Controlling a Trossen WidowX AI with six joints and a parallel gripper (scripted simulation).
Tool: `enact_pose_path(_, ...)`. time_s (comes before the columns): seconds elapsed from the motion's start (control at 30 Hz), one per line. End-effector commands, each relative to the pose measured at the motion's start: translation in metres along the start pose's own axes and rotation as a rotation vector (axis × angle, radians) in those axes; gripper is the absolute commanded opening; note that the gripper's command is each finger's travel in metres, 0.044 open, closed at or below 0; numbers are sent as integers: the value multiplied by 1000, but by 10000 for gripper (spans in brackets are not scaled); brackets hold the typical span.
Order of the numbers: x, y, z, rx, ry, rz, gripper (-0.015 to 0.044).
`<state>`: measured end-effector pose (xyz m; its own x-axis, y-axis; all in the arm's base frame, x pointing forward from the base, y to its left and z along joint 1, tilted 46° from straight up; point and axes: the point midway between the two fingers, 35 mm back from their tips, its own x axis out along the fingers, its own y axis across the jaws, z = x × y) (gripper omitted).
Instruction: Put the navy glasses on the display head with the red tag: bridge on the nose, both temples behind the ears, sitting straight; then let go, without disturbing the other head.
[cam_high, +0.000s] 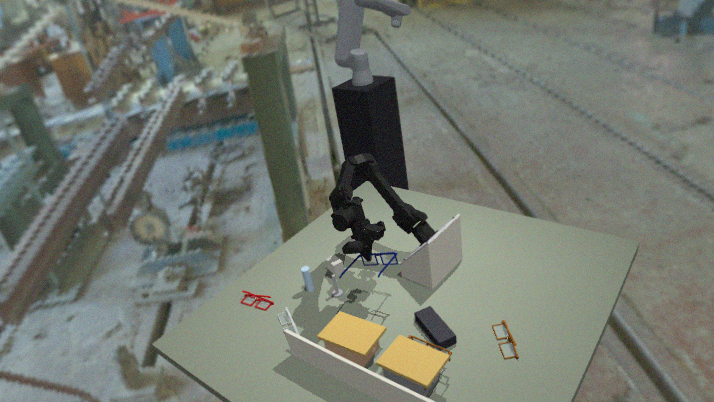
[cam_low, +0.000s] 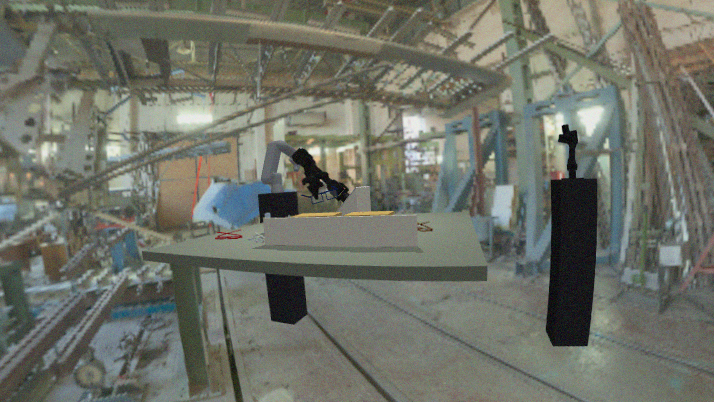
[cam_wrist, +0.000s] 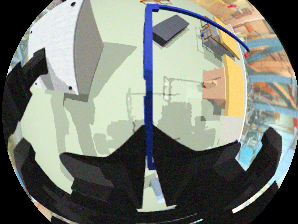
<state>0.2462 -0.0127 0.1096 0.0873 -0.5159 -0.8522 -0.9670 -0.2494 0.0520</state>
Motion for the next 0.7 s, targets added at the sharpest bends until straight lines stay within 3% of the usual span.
enact_pose_path(0.0, 7, -7, 8, 22, 30, 30, 0)
enact_pose_path(0.67, 46, -28, 53, 119, 217, 137, 0)
